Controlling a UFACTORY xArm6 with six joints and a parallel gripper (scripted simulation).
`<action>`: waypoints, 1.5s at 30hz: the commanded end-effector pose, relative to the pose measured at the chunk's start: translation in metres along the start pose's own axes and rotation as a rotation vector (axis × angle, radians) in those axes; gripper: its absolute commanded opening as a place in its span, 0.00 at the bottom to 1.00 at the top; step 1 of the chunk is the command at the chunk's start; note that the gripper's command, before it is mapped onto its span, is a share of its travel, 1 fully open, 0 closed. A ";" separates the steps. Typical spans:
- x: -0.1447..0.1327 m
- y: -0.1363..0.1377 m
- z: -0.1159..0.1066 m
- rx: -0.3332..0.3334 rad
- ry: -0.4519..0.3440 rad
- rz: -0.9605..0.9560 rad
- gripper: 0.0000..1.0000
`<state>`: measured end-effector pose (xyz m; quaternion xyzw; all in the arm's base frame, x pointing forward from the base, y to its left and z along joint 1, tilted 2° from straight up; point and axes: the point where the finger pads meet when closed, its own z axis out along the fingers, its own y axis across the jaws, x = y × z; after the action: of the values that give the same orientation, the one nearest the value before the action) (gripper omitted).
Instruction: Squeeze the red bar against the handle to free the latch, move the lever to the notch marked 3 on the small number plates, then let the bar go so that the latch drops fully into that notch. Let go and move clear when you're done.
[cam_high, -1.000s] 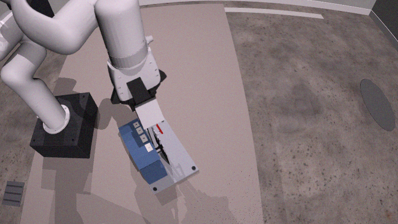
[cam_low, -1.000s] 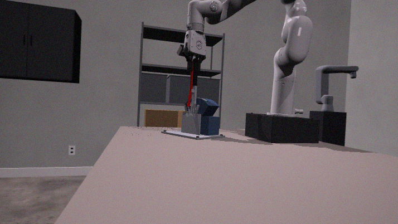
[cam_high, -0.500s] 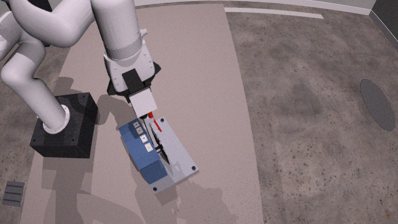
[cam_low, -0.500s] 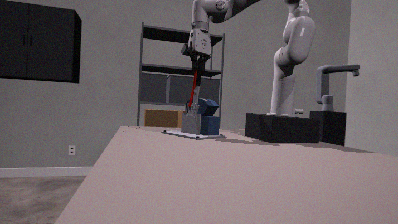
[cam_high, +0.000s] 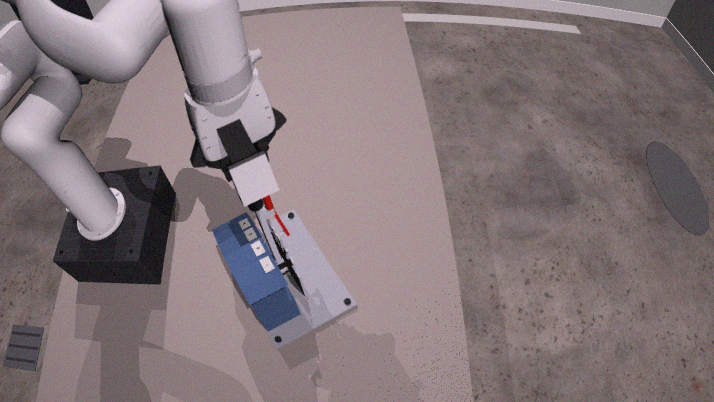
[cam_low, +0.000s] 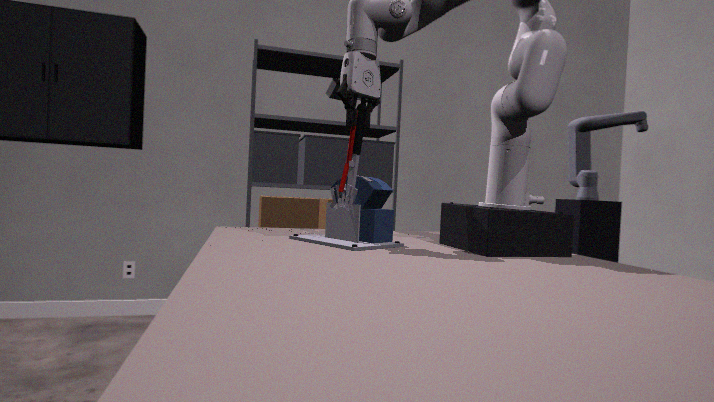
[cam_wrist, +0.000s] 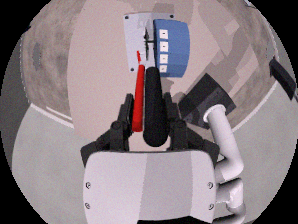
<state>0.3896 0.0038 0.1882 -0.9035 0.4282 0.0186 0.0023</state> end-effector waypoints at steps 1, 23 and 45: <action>0.000 -0.001 -0.001 0.002 0.001 0.000 0.00; 0.000 -0.001 -0.001 0.002 0.001 0.000 1.00; 0.000 -0.001 -0.001 0.002 0.001 0.000 1.00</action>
<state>0.3892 0.0041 0.1876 -0.9036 0.4280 0.0194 0.0021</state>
